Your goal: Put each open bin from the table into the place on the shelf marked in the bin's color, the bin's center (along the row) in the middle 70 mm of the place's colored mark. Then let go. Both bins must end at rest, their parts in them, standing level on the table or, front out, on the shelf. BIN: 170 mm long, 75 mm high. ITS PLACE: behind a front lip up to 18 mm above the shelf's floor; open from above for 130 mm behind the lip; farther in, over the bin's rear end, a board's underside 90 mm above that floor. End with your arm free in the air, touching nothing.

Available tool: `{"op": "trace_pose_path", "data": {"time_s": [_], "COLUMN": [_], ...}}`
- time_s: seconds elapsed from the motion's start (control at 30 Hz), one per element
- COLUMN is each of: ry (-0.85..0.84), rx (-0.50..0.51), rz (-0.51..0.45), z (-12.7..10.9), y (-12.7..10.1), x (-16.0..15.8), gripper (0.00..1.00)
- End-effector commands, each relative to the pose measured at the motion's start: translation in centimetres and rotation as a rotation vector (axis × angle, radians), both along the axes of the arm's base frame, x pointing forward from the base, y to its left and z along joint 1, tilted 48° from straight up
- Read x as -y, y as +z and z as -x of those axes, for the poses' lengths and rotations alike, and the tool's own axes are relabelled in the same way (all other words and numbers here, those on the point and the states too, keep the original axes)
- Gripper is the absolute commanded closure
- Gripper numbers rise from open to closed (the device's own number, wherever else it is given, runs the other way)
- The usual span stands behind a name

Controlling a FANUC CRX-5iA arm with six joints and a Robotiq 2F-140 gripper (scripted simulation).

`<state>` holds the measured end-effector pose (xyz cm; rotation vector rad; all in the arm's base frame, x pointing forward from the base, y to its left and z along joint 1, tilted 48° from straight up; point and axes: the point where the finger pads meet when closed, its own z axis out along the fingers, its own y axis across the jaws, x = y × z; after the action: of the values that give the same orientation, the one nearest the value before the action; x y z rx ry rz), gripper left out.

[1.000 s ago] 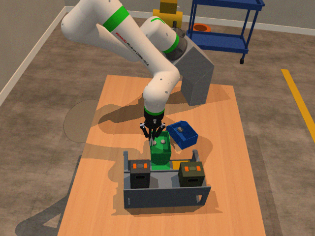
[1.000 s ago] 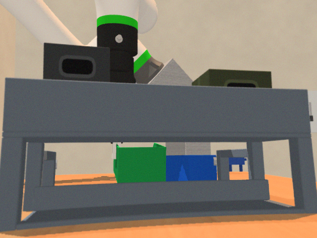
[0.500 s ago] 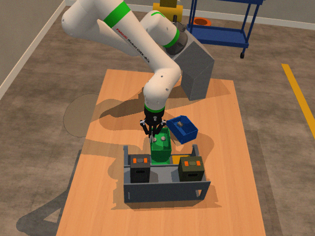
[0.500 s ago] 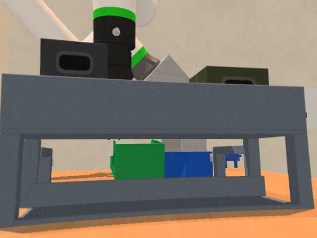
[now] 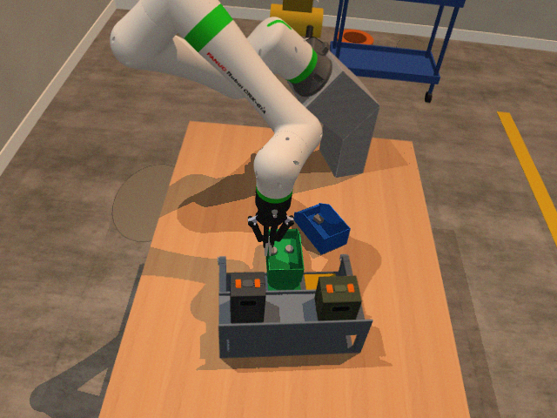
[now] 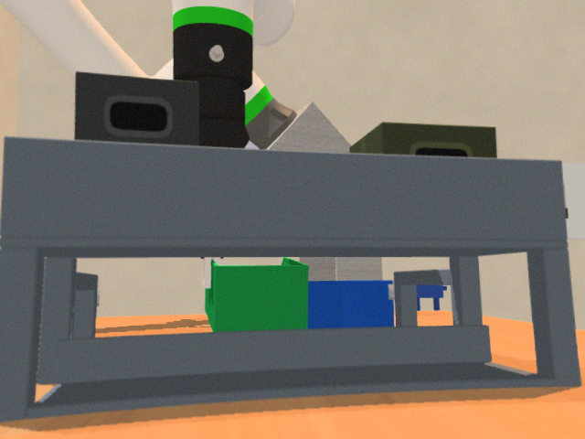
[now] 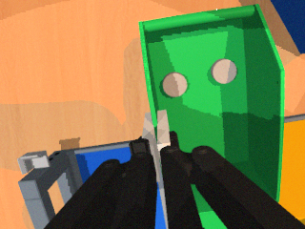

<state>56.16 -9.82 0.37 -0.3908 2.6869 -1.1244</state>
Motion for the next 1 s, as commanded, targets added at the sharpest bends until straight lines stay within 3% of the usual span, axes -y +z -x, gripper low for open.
{"op": "trace_pose_path", "data": {"time_s": [0.0, 0.97], "ry": [0.000, 0.000], "rx": [0.000, 0.000], "rz": [0.000, 0.000], "z": [-0.3, -2.6], "y": [0.1, 0.5], "x": [-0.1, -1.2], "gripper": [1.00, 1.00]}}
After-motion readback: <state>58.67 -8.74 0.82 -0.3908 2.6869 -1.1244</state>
